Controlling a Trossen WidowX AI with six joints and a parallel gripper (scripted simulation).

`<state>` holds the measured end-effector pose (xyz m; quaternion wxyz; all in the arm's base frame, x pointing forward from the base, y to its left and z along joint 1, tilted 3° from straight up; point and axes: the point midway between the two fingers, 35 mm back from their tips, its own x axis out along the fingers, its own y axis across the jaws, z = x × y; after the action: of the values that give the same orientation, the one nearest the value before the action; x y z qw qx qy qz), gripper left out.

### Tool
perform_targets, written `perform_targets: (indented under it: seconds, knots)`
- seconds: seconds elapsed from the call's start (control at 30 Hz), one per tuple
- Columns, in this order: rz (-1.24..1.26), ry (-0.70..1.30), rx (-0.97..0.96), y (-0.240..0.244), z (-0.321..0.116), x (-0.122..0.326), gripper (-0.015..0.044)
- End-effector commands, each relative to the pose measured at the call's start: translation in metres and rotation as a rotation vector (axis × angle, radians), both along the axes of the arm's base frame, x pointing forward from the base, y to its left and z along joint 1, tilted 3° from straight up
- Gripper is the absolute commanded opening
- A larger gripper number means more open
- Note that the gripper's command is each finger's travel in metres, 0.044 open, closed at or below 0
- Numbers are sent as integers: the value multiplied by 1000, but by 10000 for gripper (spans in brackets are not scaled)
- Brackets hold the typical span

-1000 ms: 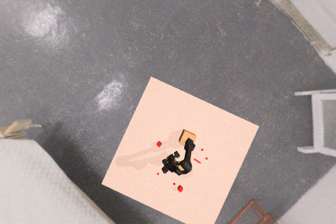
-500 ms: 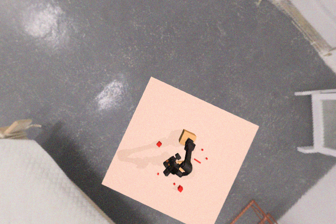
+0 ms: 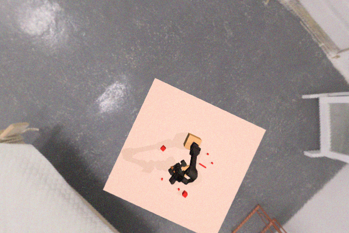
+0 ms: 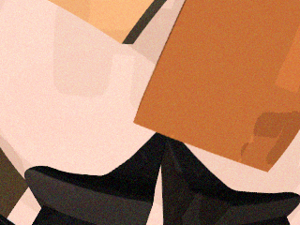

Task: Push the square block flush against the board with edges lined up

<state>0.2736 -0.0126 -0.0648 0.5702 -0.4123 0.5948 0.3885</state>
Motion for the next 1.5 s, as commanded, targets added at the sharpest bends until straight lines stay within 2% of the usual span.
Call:
perform_targets:
  seconds: [0.0, 0.27, 1.37, 1.47]
  knots:
    - [-2, 5, 5, 8, -2, 5, 0]
    - [-2, 5, 6, 13, -3, 9, 0]
    - [-7, 14, 5, -30, -1, -9, 0]
    - [-4, 9, 3, -28, 33, -7, 0]
